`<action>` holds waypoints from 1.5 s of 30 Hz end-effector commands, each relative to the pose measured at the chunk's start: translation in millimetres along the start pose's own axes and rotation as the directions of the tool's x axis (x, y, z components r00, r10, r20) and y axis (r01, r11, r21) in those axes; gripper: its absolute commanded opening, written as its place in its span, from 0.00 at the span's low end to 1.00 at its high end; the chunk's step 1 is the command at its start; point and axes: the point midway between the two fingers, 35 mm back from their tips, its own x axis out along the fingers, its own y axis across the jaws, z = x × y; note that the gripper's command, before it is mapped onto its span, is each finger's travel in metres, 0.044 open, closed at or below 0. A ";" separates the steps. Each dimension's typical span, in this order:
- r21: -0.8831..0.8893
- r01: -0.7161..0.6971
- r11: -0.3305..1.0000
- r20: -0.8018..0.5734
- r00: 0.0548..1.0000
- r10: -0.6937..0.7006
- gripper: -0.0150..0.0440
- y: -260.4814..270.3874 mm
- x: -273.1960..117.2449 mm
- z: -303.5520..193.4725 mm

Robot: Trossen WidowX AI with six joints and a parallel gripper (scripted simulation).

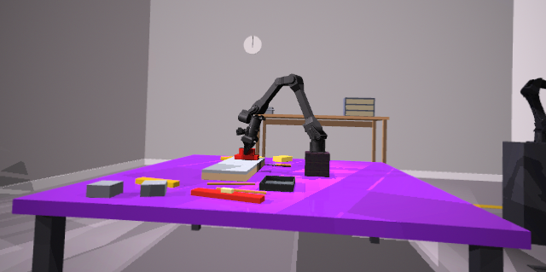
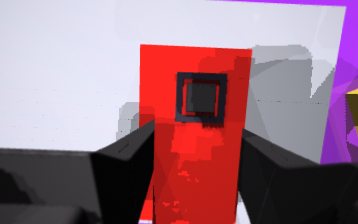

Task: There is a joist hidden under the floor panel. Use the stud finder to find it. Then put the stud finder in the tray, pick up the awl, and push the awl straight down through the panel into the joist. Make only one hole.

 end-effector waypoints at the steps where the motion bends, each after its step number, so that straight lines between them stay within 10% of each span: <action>1: 0.002 -0.004 1.000 -0.005 1.000 0.004 0.25 15.0 1.1 -1.9; 45: 0.006 -0.016 1.000 -0.004 1.000 0.016 0.25 152.2 0.4 -0.6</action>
